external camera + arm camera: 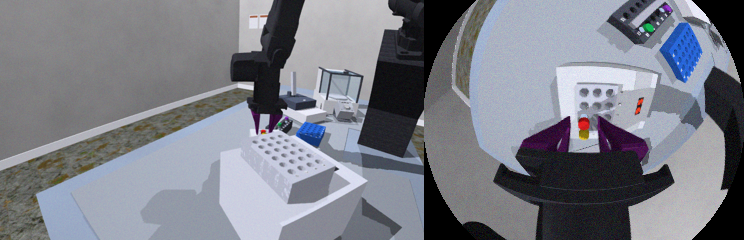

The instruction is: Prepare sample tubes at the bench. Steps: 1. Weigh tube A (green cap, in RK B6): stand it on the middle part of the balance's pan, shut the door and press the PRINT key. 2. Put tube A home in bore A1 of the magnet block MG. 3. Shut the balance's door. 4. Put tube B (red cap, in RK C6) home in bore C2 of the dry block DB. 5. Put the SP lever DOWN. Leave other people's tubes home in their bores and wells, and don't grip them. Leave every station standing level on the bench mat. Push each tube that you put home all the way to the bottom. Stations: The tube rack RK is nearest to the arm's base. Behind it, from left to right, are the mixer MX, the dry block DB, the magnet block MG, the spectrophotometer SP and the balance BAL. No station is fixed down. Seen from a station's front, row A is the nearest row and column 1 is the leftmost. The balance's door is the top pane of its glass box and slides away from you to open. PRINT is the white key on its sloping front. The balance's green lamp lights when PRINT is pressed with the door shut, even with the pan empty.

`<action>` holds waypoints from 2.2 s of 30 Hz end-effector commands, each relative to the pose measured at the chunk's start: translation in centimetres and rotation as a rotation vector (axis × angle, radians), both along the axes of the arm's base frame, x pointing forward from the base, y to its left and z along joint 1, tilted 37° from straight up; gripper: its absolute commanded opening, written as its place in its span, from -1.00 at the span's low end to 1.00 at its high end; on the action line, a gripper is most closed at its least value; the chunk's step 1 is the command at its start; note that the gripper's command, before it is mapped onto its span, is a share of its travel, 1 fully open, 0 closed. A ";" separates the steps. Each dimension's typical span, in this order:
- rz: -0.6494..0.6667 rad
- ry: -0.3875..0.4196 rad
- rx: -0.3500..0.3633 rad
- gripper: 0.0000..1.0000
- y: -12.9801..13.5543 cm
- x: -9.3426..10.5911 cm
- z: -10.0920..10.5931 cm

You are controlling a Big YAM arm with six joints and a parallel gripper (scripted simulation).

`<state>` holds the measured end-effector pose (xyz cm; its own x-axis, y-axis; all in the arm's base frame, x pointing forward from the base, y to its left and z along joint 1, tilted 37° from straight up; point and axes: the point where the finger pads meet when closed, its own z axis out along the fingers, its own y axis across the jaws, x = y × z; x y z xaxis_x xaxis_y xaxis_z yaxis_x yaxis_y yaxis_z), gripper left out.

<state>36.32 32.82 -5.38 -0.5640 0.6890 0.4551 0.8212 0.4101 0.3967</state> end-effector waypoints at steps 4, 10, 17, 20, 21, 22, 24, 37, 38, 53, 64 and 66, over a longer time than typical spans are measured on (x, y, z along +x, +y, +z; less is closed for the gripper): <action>-0.016 -0.004 0.005 -0.28 -1.0 0.3 1.3; -0.011 -0.009 0.005 -0.28 -1.4 0.3 1.8; 0.004 0.014 -0.011 -0.28 -1.3 -0.4 1.0; 0.005 0.018 -0.013 -0.28 -1.4 -0.6 0.9; 0.005 0.017 -0.013 -0.28 -1.4 -0.6 0.9; 0.005 0.016 -0.012 -0.28 -1.4 -0.5 1.0; 0.005 0.016 -0.012 -0.28 -1.4 -0.5 1.0; 0.005 0.016 -0.012 -0.28 -1.4 -0.5 1.0; 0.005 0.016 -0.012 -0.28 -1.4 -0.5 1.0; 0.007 -0.020 0.010 -0.28 -0.7 0.2 3.0; -0.010 -0.008 0.004 -0.28 -2.6 0.1 3.8; -0.010 -0.010 0.005 -0.28 -2.8 0.1 4.1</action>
